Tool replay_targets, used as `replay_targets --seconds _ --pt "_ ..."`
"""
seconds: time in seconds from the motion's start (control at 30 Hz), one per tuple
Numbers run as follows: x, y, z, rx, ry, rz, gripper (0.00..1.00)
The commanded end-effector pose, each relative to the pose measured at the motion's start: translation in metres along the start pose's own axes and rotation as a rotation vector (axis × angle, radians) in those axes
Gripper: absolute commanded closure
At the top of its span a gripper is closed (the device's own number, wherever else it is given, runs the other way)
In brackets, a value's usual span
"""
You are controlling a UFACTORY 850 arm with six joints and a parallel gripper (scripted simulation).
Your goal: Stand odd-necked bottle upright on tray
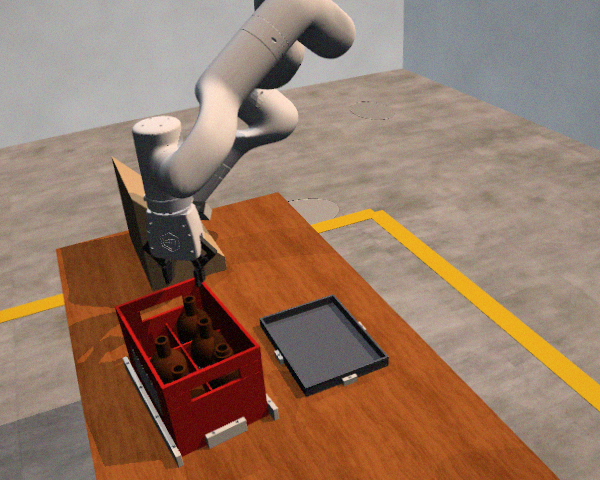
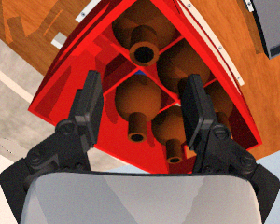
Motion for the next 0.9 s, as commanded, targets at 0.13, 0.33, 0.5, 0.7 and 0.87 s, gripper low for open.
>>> replay_targets --seconds 0.13,0.33,0.5,0.7,0.87 --pt "0.008 -0.001 0.000 -0.001 -0.001 -0.002 0.35" --pt "0.015 -0.001 0.001 -0.001 -0.001 -0.002 0.35" --pt "0.018 -0.001 0.001 -0.001 -0.001 -0.002 0.35" --pt "0.021 -0.001 0.001 -0.001 -0.001 -0.002 0.35" --pt "0.023 -0.001 0.001 -0.001 -0.001 -0.002 0.35"
Point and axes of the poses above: the point where the finger pads meet when closed, its own x axis out along the fingers, its own z axis across the jaws, y = z × x, the point moved 5 cm from there along -x, back along the fingers, and after that the axes turned 6 degrees about x, right-handed, at the moved point
